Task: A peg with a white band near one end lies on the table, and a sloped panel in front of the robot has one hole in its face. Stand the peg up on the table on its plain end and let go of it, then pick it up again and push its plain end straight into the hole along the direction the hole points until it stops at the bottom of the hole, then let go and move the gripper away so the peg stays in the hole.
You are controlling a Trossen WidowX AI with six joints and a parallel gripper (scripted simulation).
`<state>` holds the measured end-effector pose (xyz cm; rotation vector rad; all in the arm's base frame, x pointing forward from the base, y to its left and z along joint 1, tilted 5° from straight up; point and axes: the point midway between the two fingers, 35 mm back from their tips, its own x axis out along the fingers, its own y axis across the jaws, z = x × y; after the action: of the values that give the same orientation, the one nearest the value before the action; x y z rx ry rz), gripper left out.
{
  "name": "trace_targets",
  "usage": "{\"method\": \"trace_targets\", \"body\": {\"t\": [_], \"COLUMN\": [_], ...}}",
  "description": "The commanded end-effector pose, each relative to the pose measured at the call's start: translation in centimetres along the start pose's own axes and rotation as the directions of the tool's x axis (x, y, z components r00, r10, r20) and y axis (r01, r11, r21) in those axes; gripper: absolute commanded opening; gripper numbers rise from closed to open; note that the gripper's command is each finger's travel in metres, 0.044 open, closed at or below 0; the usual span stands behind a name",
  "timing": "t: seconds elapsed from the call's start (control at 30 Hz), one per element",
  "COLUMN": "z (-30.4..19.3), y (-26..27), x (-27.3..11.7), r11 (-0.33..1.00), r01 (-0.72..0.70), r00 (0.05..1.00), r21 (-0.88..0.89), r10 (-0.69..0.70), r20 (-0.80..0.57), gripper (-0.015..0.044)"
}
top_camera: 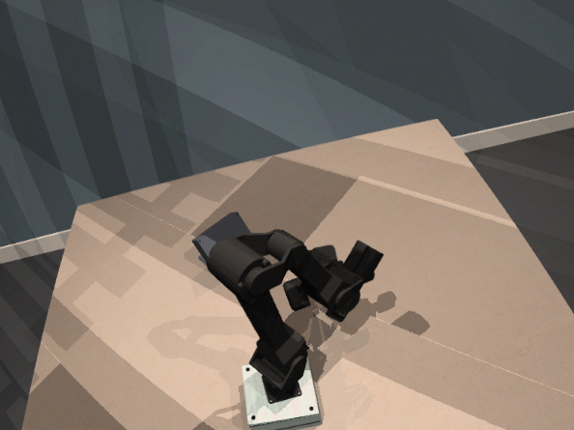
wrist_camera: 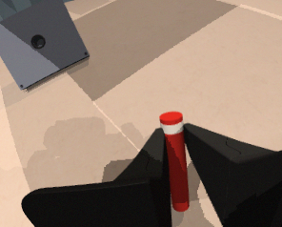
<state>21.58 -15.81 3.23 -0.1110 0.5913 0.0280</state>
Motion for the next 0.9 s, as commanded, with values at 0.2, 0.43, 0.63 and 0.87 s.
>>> {"method": "trace_targets", "body": {"t": [0.2, 0.43, 0.63, 0.87], "z": [-0.7, -1.0, -1.3, -1.6], "y": [0.4, 0.4, 0.4, 0.4], "x": [-0.5, -0.9, -1.2, -1.6], "r11": [1.000, 1.000, 1.000, 1.000], "r01": [-0.011, -0.012, -0.012, -0.013], "r00": [0.997, 0.991, 0.982, 0.969], "r21": [0.005, 0.005, 0.005, 0.005], "r10": [0.011, 0.011, 0.011, 0.012], "r20": [0.077, 0.136, 0.187, 0.246], "gripper": [0.0050, 0.0050, 0.0050, 0.0050]}}
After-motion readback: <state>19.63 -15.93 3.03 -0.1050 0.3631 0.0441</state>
